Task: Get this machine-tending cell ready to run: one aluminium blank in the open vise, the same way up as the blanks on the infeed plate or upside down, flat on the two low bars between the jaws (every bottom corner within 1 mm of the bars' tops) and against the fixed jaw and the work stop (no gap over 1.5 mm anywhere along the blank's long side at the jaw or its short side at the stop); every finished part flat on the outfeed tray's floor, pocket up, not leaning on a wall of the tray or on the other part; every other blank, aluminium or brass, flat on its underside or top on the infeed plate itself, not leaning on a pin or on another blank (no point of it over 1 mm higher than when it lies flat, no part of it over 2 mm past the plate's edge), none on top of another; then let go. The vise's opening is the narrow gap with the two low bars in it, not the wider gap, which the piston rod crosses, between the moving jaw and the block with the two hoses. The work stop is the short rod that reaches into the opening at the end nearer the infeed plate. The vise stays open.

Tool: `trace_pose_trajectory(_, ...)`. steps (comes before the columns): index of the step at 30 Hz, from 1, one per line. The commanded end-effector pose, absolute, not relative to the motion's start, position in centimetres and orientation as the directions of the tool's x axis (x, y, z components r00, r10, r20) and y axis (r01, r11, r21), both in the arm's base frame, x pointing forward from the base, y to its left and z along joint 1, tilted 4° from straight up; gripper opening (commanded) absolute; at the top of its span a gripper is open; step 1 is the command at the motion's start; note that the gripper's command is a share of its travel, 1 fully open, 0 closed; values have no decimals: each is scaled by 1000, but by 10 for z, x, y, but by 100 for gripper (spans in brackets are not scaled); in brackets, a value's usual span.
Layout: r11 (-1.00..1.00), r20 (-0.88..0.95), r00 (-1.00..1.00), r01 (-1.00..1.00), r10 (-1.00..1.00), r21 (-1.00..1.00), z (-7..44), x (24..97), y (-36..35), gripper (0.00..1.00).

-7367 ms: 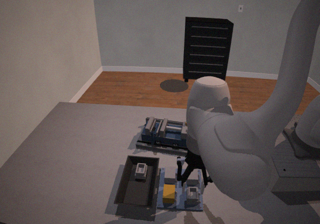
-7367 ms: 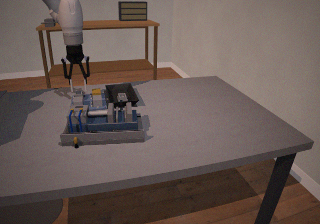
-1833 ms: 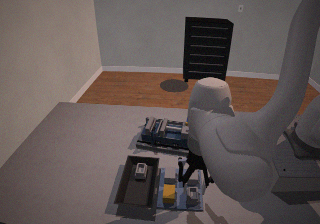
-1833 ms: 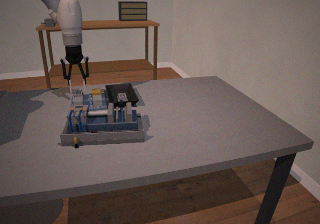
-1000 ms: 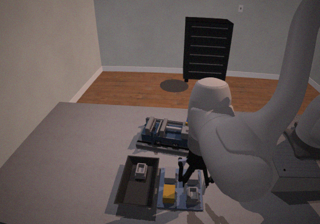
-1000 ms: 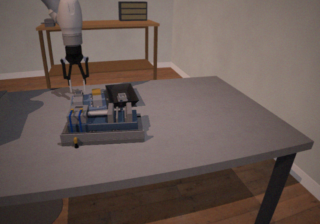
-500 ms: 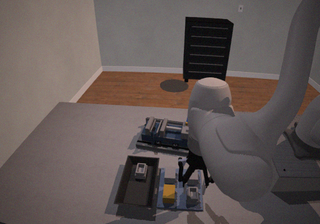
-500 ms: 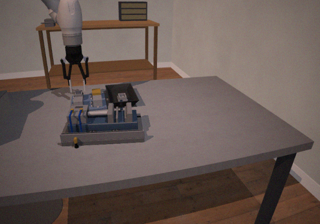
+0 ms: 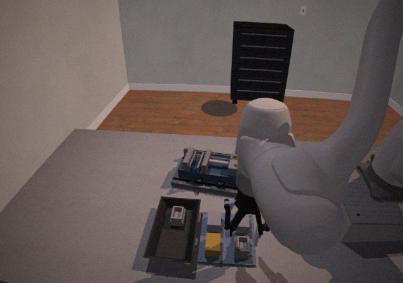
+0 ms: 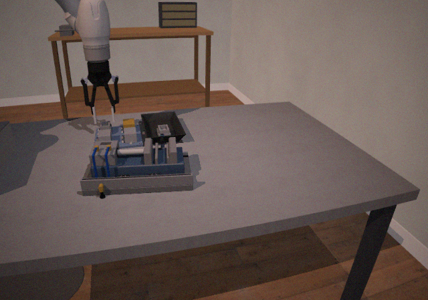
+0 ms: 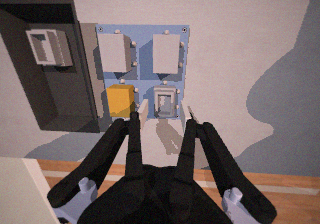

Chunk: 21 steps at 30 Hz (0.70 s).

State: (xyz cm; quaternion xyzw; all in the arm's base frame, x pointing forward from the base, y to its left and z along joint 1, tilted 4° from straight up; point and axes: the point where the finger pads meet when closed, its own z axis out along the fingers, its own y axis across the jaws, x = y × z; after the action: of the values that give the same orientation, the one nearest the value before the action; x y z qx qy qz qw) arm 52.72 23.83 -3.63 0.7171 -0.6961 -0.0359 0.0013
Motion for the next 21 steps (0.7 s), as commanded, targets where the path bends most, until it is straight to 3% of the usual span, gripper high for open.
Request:
trace_pose_trajectory(1, -33, -51, 30, -998, -998, 51, -40, 524, 240, 40)
trace_pose_trajectory(21, -33, -51, 30, -998, -998, 51, -47, 524, 240, 40)
